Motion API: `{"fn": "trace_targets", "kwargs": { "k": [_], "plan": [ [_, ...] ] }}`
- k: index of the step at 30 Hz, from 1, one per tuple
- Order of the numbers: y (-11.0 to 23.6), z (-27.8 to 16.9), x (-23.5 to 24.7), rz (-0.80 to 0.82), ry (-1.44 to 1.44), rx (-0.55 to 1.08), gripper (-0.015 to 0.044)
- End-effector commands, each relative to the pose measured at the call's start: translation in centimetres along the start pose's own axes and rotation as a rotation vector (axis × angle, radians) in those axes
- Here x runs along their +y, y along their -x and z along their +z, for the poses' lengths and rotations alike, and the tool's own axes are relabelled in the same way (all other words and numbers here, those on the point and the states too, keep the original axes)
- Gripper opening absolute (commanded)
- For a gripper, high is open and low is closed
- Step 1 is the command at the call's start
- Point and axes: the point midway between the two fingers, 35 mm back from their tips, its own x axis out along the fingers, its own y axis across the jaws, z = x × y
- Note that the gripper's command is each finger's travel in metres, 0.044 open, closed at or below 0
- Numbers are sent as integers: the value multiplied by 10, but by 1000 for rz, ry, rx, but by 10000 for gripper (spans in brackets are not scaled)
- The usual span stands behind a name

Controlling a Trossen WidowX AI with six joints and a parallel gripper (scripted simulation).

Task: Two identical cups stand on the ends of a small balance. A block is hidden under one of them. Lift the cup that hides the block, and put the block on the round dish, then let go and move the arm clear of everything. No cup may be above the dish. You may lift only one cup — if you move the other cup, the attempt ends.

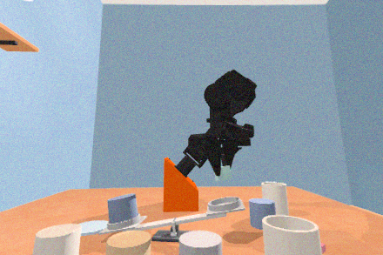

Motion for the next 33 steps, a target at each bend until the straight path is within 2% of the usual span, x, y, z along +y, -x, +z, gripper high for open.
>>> {"fn": "trace_targets", "kwargs": {
  "k": [1,7,13,33],
  "plan": [
    [26,-1,1,-9,4,-2,0],
    [29,-4,-4,-11,4,-1,0],
    [24,-31,-52,-32,0,8,0],
    [-8,-171,-173,-57,-13,36,0]
  ]
}}
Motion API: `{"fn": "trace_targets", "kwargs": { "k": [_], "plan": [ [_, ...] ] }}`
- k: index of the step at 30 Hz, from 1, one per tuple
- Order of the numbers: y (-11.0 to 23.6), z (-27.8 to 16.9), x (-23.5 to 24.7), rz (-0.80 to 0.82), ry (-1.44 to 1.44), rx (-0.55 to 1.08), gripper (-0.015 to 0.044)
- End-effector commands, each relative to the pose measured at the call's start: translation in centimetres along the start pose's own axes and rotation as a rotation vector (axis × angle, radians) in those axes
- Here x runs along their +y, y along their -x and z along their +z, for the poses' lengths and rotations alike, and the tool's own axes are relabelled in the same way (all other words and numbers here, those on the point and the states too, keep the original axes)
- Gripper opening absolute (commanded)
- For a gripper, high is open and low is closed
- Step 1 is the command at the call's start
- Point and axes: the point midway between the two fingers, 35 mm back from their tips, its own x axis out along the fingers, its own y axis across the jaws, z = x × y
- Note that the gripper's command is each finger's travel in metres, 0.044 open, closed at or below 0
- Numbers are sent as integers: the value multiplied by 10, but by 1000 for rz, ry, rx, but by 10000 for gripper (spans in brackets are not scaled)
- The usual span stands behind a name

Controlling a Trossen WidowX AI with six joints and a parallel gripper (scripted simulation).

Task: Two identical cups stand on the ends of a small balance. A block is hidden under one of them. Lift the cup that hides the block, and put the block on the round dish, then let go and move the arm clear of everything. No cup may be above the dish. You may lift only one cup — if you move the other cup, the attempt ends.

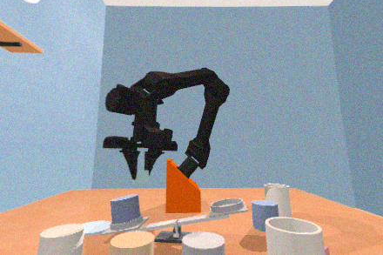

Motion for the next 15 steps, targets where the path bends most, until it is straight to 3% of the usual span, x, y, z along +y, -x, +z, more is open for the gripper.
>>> {"fn": "trace_targets", "kwargs": {
  "k": [1,15],
  "plan": [
    [-10,-34,-18,-5,-1,8,0],
    [-59,-143,-47,21,12,-12,0]
  ]
}}
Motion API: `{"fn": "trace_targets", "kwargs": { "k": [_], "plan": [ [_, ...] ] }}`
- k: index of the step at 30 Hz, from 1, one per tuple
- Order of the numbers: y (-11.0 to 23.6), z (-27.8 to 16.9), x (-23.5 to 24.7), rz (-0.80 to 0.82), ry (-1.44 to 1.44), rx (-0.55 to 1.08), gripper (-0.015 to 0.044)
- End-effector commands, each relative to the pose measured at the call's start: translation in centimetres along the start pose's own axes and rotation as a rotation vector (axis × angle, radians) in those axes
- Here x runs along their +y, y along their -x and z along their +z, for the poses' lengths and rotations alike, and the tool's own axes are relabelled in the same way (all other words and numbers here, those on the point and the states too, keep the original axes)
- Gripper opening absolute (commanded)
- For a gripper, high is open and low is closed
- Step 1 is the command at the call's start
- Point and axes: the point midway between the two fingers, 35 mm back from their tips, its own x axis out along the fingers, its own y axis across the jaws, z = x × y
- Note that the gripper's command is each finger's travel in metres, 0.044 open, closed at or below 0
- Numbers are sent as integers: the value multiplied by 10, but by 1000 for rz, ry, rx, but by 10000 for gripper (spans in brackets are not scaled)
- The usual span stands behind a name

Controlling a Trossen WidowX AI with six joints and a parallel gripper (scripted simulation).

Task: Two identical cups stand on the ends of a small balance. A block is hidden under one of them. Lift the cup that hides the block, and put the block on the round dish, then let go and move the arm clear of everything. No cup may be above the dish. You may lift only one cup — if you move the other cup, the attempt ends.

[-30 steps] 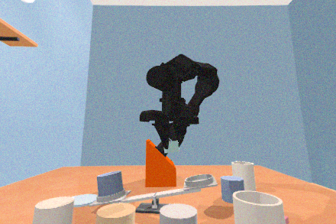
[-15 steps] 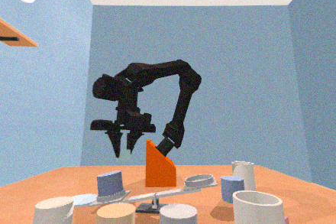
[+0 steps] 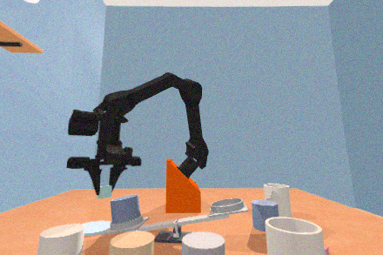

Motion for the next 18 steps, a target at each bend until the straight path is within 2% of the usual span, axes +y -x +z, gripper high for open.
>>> {"fn": "trace_targets", "kwargs": {
  "k": [1,8,15,18],
  "plan": [
    [-14,-32,-4,4,8,-5,0],
    [-25,-43,-5,7,10,-10,0],
    [-61,-42,-4,8,11,-11,0],
    [-62,-42,-4,8,11,-11,0]
  ]
}}
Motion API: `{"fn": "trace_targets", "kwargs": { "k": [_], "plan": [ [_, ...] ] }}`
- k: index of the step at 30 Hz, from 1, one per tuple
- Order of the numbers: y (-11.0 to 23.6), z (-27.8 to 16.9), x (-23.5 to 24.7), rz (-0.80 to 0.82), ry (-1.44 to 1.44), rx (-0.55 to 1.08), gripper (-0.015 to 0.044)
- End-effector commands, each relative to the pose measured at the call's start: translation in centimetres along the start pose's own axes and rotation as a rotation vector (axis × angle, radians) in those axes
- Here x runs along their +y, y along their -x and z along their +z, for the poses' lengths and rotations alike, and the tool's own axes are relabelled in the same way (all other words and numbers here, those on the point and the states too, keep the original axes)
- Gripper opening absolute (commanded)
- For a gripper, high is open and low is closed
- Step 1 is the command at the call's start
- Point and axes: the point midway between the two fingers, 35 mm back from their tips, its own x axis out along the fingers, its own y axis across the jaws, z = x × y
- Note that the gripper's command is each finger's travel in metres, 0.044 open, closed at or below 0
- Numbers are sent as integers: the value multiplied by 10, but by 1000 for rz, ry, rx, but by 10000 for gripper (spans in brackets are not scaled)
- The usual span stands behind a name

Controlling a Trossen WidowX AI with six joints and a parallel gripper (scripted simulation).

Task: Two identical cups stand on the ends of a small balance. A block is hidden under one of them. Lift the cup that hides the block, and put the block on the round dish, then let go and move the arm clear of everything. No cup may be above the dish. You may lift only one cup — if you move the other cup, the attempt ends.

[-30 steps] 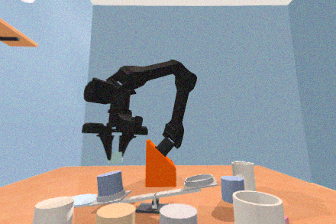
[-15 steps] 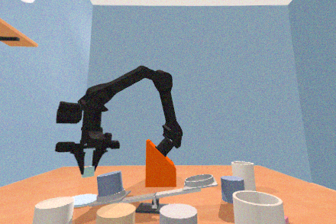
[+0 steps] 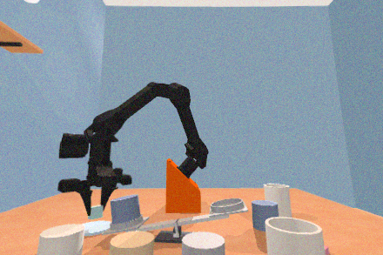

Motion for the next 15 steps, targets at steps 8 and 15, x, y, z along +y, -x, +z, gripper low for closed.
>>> {"fn": "trace_targets", "kwargs": {
  "k": [8,15],
  "plan": [
    [-13,1,0,-6,-4,-8,0],
    [-25,1,0,-6,-4,-9,0]
  ]
}}
